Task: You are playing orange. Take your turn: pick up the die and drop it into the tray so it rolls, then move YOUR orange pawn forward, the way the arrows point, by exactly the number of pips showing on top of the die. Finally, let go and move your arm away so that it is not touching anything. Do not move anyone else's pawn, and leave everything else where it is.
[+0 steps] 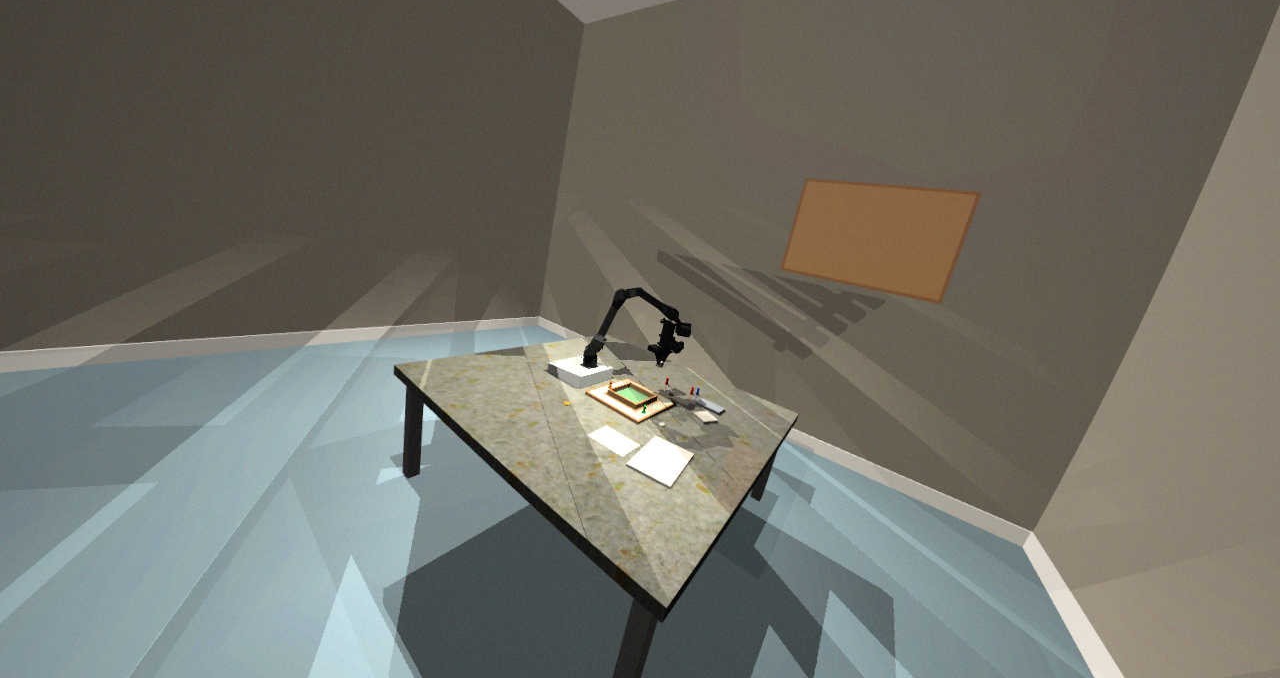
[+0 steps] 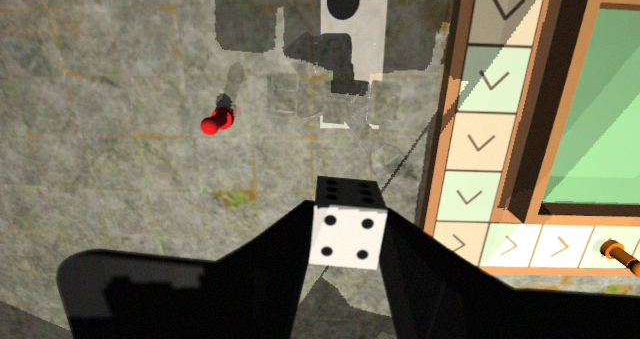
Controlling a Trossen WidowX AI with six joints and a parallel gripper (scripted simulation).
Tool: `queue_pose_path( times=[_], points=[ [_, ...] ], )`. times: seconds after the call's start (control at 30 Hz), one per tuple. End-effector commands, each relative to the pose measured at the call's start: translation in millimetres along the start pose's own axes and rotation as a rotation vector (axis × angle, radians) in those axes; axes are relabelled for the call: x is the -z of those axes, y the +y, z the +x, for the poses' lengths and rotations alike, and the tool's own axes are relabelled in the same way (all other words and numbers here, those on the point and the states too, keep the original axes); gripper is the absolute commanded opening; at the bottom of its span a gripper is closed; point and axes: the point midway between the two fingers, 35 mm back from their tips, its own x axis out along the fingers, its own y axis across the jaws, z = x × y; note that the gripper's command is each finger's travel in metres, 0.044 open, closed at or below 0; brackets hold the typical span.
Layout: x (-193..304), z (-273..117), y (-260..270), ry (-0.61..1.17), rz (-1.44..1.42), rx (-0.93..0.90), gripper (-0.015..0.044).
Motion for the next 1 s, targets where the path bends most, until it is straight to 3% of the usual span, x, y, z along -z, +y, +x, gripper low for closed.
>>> queue_pose_path(
  times=[0.0, 0.97],
  points=[
    [1, -13, -1, -0.004, -0.004, -0.006, 0.0000],
    [-46, 14, -150, -0.012, -0.056, 0.008, 0.0000]
  ],
)
